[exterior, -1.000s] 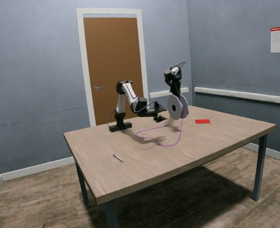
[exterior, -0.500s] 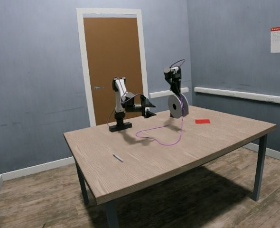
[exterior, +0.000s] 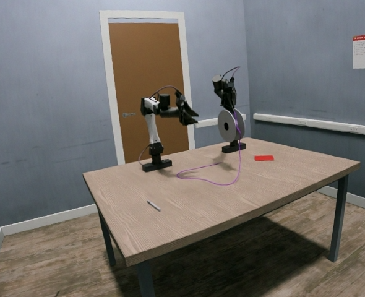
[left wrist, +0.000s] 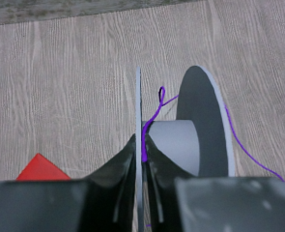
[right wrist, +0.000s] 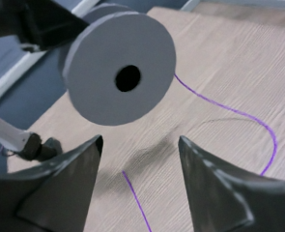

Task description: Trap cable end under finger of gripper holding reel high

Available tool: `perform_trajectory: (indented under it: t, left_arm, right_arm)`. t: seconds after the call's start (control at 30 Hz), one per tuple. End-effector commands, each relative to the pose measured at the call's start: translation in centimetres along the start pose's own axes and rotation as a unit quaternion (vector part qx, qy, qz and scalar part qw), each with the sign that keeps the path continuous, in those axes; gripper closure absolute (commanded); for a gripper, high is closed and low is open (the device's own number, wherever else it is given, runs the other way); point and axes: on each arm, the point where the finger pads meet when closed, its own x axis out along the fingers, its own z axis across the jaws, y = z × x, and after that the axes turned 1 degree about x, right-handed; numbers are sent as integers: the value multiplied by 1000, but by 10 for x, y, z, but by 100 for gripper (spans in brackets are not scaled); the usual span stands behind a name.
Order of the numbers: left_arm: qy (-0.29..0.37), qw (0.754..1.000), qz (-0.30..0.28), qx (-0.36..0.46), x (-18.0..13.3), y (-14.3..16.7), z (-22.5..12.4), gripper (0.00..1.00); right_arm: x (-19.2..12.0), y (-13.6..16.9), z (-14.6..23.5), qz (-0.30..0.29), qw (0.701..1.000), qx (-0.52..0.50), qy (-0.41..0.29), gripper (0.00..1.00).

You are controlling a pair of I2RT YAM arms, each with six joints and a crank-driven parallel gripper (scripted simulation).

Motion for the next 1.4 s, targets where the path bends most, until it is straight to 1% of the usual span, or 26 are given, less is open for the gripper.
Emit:
perform_trajectory:
  t: [0.0, 0.2, 0.3, 0.37, 0.6, 0.7, 0.87, 1.2, 1.37]
  left_arm:
    - [1, 1000, -16, -18, -11, -24, 4, 100]
    - [4, 999, -23, -24, -14, -34, 3, 100]
    - [7, 999, -30, -30, -15, -39, 2, 100]
    - [7, 999, -30, -30, -15, -39, 2, 100]
    - [9, 999, -35, -34, -19, -43, 4, 100]
    - [9, 999, -35, -34, -19, -43, 4, 100]
    - [9, 999, -35, -34, -19, -43, 4, 100]
    - [9, 999, -36, -35, -20, -43, 4, 100]
    - [9, 999, -36, -35, -20, -43, 4, 100]
  right_arm:
    - [-7, -17, 27, -12, 997, -49, 67, 31]
    - [-22, -46, 85, -49, 985, -130, 106, 31]
    - [-24, -57, 107, -58, 978, -160, 119, 31]
    - [-24, -57, 107, -58, 978, -160, 119, 31]
    - [-34, -80, 159, -89, 964, -215, 126, 31]
    - [-34, -81, 163, -90, 963, -219, 125, 31]
    - [-36, -89, 189, -101, 959, -239, 117, 31]
    - [-35, -91, 204, -105, 960, -240, 97, 31]
    - [-35, -92, 205, -108, 960, -241, 96, 31]
